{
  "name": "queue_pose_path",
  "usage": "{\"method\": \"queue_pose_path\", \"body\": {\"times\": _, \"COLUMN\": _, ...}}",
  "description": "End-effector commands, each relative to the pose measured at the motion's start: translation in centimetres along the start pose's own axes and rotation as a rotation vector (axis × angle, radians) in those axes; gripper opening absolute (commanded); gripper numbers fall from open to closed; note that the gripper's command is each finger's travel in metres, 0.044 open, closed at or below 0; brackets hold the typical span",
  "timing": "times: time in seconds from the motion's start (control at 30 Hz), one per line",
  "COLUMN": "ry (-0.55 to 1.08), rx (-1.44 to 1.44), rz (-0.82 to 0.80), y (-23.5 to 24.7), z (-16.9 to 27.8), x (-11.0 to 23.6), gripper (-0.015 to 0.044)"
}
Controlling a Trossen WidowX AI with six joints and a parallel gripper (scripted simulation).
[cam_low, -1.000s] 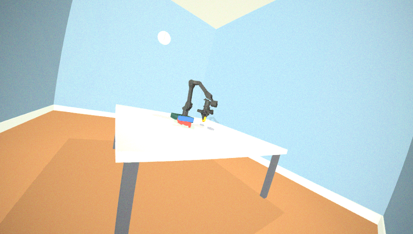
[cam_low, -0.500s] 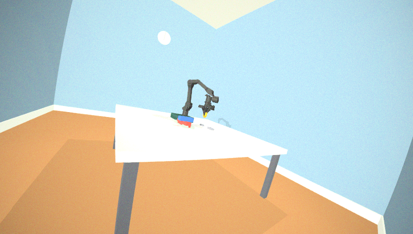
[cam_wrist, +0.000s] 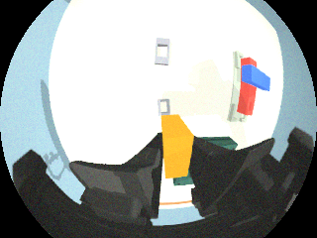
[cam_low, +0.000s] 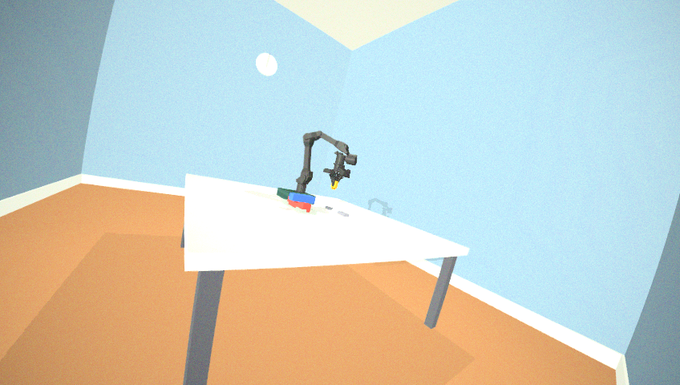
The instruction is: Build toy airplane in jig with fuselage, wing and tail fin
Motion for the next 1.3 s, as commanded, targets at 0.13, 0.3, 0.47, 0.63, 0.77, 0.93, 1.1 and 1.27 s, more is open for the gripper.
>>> {"method": "queue_pose_path", "body": {"times": 0.13, "ry": -0.009, "rx": -0.012, "rz": 0.009, "y": -1.6, "z": -1.0, "x": 0.1, "gripper": 0.0000}}
{"method": "queue_pose_path", "body": {"times": 0.3, "ry": -0.008, "rx": -0.027, "rz": 0.010, "y": -2.9, "z": -1.7, "x": -0.1, "gripper": 0.0000}}
{"method": "queue_pose_path", "body": {"times": 0.47, "ry": -0.004, "rx": -0.047, "rz": 0.009, "y": -4.1, "z": -2.4, "x": -0.3, "gripper": 0.0000}}
{"method": "queue_pose_path", "body": {"times": 0.63, "ry": -0.001, "rx": -0.060, "rz": 0.007, "y": -5.4, "z": -2.9, "x": -0.5, "gripper": 0.0000}}
{"method": "queue_pose_path", "body": {"times": 0.77, "ry": 0.000, "rx": -0.068, "rz": 0.004, "y": -6.5, "z": -3.2, "x": -0.8, "gripper": 0.0000}}
{"method": "queue_pose_path", "body": {"times": 0.93, "ry": 0.000, "rx": -0.074, "rz": 0.003, "y": -7.9, "z": -3.6, "x": -1.0, "gripper": 0.0000}}
{"method": "queue_pose_path", "body": {"times": 1.1, "ry": -0.003, "rx": -0.076, "rz": 0.004, "y": -9.3, "z": -4.0, "x": -1.3, "gripper": 0.0000}}
{"method": "queue_pose_path", "body": {"times": 1.27, "ry": -0.005, "rx": -0.078, "rz": 0.006, "y": -10.8, "z": -4.3, "x": -1.5, "gripper": 0.0000}}
Point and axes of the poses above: the point midway between the two fingers, 35 mm back from their tips, its own x axis back along the fingers, its own y axis across the jaws, z = x × y, the point moved 7 cm from there along x, back along the fingers, and after that the axes turned 2 degrees about -x, right-handed, at the moved point
